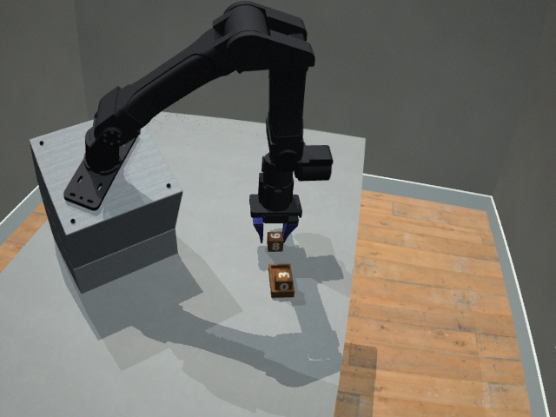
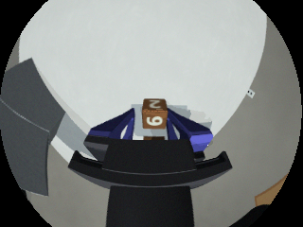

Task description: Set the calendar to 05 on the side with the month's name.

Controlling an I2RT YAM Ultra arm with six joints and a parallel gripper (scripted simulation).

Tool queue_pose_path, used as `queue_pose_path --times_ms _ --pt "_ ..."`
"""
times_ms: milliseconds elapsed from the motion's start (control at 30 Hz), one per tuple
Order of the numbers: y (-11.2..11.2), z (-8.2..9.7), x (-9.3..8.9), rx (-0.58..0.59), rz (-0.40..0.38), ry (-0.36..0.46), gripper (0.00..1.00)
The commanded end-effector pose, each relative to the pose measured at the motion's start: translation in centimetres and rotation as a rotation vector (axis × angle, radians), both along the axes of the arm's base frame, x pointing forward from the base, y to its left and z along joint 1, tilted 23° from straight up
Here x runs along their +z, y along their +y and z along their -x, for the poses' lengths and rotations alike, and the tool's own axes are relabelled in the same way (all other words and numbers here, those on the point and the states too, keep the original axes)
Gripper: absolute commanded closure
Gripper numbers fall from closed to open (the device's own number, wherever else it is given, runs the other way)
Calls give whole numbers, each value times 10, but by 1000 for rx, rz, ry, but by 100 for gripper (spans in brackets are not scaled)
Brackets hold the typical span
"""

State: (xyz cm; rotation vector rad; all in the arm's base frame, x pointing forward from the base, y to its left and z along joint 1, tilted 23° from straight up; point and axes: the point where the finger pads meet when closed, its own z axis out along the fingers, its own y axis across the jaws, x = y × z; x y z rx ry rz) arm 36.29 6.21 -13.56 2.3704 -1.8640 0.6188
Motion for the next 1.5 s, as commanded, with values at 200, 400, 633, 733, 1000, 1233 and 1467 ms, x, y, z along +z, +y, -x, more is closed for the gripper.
queue_pose_path --times_ms 200,400,633,733,1000,1233,1467 --pt "5 -10 -1 12 -21 -24 53" --pt "5 -10 -1 12 -21 -24 53" --pt "5 -10 -1 12 -21 -24 53" --pt "5 -10 -1 12 -21 -24 53" --pt "5 -10 -1 12 -21 -24 53" --pt "5 -10 -1 12 -21 -24 53" --pt "5 -10 -1 12 -21 -24 73"
